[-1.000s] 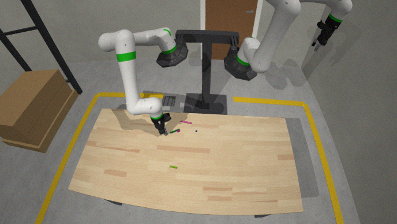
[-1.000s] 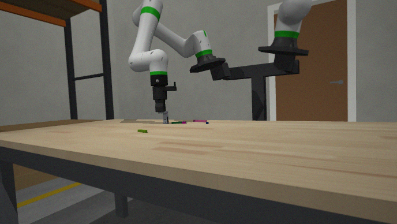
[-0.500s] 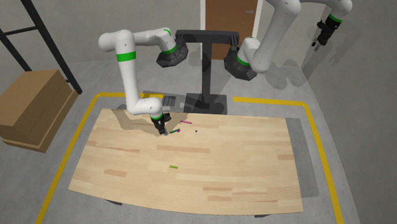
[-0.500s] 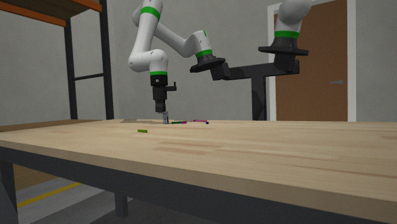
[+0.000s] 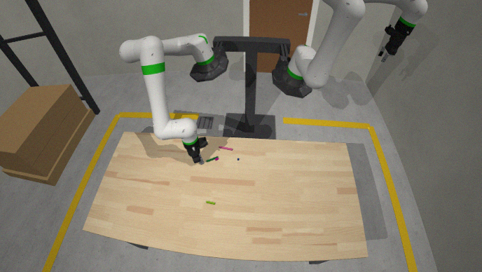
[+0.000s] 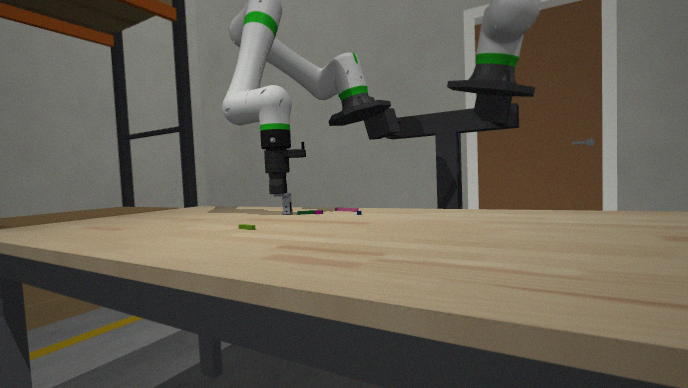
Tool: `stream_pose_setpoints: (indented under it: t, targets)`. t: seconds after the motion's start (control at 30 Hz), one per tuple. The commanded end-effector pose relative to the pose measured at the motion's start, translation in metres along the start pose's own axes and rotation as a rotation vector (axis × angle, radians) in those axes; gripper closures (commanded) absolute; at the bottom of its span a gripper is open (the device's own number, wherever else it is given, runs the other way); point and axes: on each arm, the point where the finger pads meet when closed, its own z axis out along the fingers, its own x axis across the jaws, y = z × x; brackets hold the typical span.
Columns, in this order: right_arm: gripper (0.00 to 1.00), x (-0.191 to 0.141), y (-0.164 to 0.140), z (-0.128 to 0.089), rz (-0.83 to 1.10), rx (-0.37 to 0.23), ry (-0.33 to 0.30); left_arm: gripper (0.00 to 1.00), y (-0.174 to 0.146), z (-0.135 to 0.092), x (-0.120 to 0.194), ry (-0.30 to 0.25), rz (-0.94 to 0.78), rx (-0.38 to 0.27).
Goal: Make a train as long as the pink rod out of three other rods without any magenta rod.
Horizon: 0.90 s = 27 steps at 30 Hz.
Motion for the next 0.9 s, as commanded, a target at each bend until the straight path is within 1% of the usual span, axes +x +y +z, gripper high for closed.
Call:
stream_pose_setpoints:
  t: [0.0, 0.03, 0.87]
  targets:
    - [0.46, 0.0007, 0.0005, -0.0006, 0.000, -0.001, 0.001, 0.00, 0.0002, -0.0009, -0.0001, 0.000, 0.000, -0.002]
    - [0.76, 0.0007, 0.0005, -0.0006, 0.000, -0.001, 0.001, 0.00, 0.0002, -0.0009, -0.0001, 0.000, 0.000, -0.002]
    - [0.76, 0.0007, 0.0005, -0.0006, 0.000, -0.001, 0.001, 0.00, 0.0002, -0.0009, -0.0001, 0.000, 0.000, -0.002]
